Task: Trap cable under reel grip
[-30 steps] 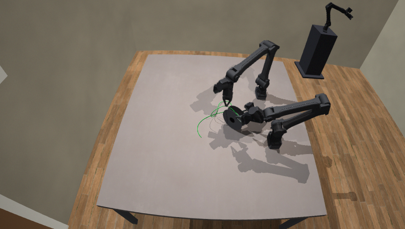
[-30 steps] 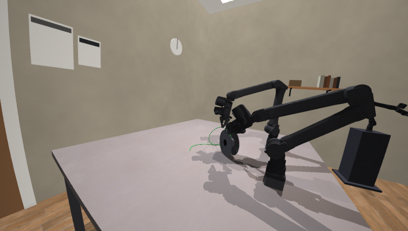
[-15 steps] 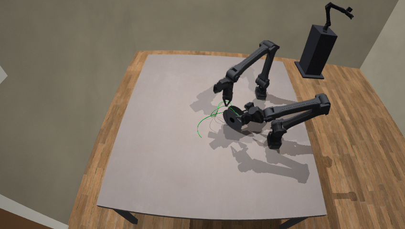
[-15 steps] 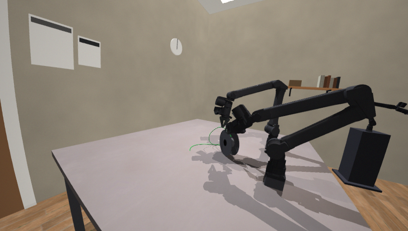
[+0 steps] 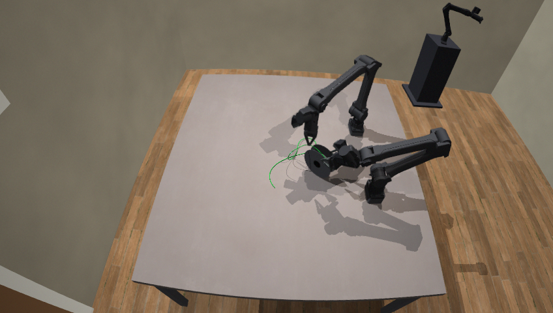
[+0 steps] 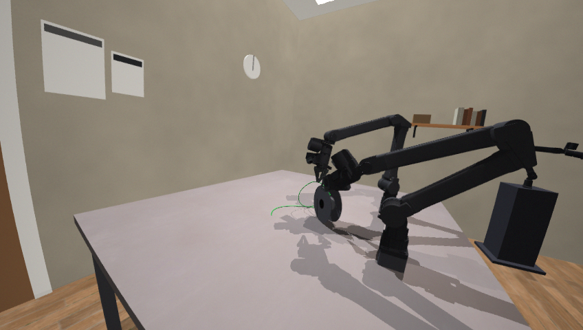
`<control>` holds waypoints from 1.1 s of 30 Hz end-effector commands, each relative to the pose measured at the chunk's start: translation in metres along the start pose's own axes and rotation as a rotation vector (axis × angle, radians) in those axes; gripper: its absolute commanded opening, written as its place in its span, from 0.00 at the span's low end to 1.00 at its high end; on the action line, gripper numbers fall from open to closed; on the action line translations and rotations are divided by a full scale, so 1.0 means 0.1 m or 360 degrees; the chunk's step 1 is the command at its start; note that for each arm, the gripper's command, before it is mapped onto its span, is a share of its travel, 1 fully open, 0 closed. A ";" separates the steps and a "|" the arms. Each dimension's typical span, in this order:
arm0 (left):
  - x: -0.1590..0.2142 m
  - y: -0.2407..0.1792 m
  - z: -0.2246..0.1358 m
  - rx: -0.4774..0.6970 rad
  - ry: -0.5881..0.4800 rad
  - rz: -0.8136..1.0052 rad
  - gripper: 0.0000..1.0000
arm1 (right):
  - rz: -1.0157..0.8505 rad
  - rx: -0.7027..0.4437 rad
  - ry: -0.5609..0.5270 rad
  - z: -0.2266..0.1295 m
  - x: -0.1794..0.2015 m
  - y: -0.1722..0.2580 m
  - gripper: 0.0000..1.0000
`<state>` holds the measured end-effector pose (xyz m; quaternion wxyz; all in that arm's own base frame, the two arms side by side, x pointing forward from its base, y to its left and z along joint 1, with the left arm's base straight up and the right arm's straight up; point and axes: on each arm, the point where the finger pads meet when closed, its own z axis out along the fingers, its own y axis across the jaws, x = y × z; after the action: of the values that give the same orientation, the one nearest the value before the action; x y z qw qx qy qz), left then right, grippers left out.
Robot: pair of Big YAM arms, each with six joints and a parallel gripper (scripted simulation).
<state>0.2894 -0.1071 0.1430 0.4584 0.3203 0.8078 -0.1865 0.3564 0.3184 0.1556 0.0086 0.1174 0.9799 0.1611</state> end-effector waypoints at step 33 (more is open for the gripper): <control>-0.29 0.07 0.57 -0.0012 -0.0064 0.0028 0.75 | -0.0035 -0.0076 -0.0057 -0.19 -0.10 0.19 0.00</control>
<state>0.3160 -0.1361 0.1150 0.4536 0.3216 0.8102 -0.1858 0.3564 0.3184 0.1557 0.0088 0.1168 0.9799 0.1612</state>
